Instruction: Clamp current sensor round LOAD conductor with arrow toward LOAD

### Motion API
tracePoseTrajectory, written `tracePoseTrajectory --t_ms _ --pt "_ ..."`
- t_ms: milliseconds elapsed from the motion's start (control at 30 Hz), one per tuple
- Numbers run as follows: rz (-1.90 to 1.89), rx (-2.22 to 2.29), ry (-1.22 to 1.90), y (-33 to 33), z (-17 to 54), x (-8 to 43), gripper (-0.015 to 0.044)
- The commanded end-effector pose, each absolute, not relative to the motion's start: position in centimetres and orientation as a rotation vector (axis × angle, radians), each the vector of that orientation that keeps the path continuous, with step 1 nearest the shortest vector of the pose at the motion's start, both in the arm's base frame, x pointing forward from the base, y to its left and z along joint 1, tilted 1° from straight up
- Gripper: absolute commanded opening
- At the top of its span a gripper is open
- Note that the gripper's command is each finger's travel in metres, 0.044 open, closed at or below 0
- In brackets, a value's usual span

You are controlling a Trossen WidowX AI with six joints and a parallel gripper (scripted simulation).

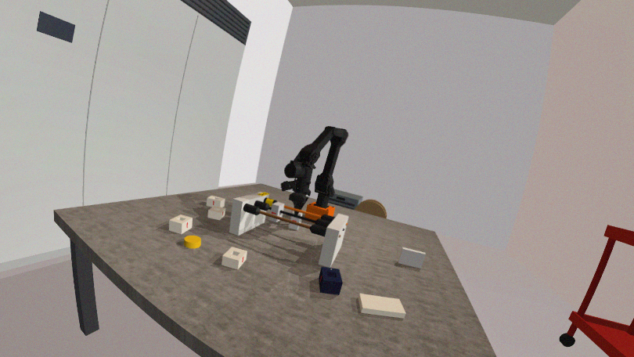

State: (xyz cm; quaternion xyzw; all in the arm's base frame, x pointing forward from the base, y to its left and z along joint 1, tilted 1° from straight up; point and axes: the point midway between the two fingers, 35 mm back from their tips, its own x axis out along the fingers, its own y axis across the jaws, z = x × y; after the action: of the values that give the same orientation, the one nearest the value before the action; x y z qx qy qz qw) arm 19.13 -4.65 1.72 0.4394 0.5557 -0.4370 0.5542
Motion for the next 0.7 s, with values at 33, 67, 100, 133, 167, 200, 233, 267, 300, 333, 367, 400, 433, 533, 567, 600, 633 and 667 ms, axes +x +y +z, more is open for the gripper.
tracePoseTrajectory --t_ms 33,67,100,133,167,200,233,267,300,333,367,400,433,533,567,600,633,667 --pt "-1.032 1.038 1.313 -4.7 1.7 19.1 0.0207" --pt "-1.032 1.038 1.313 -4.7 1.7 19.1 0.02" --pt "-1.032 1.038 1.313 -4.7 1.8 19.2 0.0174" --pt "-1.032 1.038 1.313 -4.7 2.0 19.2 0.0148" --pt "-1.033 1.038 1.313 -4.7 2.2 19.3 0.0121" --pt "-1.033 1.038 1.313 -4.7 2.5 19.4 0.0095" --pt "-1.033 1.038 1.313 -4.7 2.9 19.5 0.0069" --pt "-1.033 1.038 1.313 -4.7 3.3 19.6 0.0043" --pt "-1.034 1.038 1.313 -4.8 3.8 19.7 0.0016" --pt "-1.034 1.038 1.313 -4.8 4.3 19.8 0.0" --pt "-1.035 1.038 1.313 -4.8 4.7 19.8 0.0" --pt "-1.035 1.038 1.313 -4.8 5.2 19.9 0.0" --pt "-1.035 1.038 1.313 -4.8 5.7 20.0 0.0" --pt "-1.036 1.037 1.314 -4.8 7.2 20.2 0.0" --pt "-1.037 1.037 1.314 -4.8 7.6 20.2 0.0" --pt "-1.037 1.037 1.314 -4.9 8.1 20.3 0.0" --pt "-1.038 1.037 1.314 -4.9 8.6 20.3 0.0" --pt "-1.038 1.037 1.314 -4.9 9.0 20.4 0.0"
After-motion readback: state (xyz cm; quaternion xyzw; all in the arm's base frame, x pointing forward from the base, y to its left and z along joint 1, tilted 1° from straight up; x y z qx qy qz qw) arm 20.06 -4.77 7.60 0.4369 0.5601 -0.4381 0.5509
